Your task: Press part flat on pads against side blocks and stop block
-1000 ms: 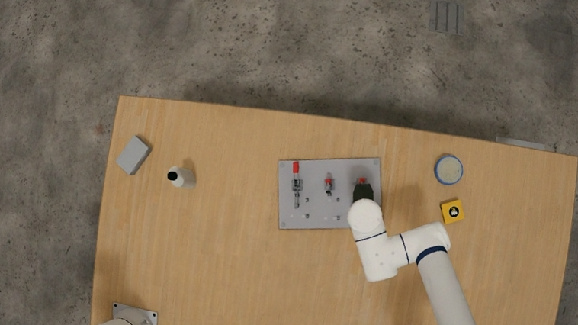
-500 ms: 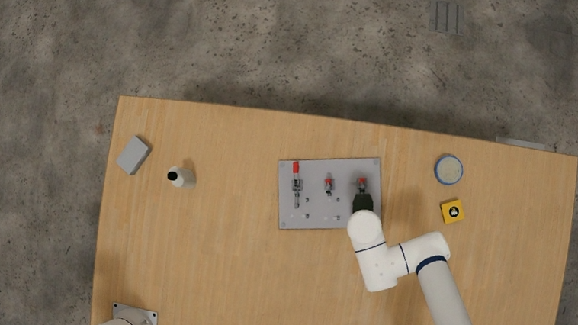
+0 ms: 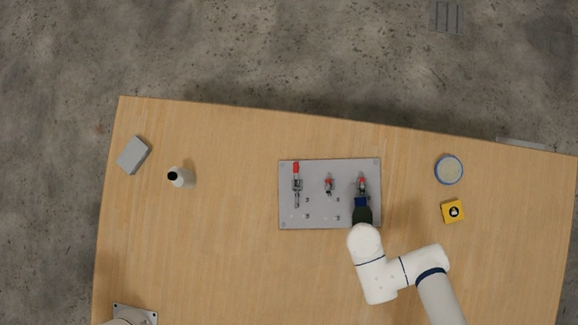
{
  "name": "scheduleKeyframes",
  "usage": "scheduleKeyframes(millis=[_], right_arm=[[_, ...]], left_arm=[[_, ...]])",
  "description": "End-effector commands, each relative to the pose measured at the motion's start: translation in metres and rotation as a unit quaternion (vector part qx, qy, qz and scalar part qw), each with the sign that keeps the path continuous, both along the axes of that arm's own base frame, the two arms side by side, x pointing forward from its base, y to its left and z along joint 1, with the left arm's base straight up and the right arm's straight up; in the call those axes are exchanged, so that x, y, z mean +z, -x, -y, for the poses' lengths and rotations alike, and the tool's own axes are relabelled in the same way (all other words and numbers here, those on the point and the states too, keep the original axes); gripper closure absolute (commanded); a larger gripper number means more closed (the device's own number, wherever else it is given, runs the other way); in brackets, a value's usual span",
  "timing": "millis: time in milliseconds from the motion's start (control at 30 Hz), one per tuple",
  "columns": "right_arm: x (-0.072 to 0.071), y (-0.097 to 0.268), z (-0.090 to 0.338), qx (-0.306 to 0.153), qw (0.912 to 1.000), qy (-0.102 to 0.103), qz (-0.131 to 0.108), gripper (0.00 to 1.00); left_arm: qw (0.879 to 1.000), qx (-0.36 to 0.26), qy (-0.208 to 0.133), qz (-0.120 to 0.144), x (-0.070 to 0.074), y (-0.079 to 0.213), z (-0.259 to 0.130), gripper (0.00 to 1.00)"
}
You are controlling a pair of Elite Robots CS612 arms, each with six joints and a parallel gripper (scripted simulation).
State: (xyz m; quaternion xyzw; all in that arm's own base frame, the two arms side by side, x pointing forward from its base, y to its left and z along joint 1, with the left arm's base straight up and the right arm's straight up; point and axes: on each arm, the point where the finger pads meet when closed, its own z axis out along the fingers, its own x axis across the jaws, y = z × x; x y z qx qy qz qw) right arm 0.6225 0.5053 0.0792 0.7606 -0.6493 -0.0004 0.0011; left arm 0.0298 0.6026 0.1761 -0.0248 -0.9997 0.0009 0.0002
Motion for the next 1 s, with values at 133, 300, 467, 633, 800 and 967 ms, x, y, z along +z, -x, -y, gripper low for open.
scheduleKeyframes(millis=[133,300,467,633,800,967], right_arm=[[0.001,0.008,0.000,0.000,1.0000,-0.001,0.001,1.00],[0.001,0.008,0.000,0.000,1.0000,-0.001,0.001,1.00],[0.000,0.008,0.000,0.000,1.0000,-0.001,0.001,1.00],[-0.006,0.008,0.001,0.000,1.0000,-0.001,0.001,1.00],[-0.014,0.008,0.001,0.000,1.0000,-0.001,0.001,1.00],[-0.023,0.008,0.001,0.000,1.0000,-0.001,0.001,1.00]], left_arm=[[1.000,0.000,-0.001,0.000,0.001,0.000,-0.001,0.00],[1.000,0.000,-0.001,0.000,0.001,0.000,-0.001,0.00],[1.000,0.000,-0.001,0.000,0.001,0.000,-0.001,0.00],[1.000,0.000,-0.001,0.000,0.001,0.000,-0.001,0.00],[1.000,0.000,-0.001,0.000,0.001,0.000,-0.001,0.00],[1.000,0.000,-0.001,0.000,0.001,0.000,-0.001,0.00]])
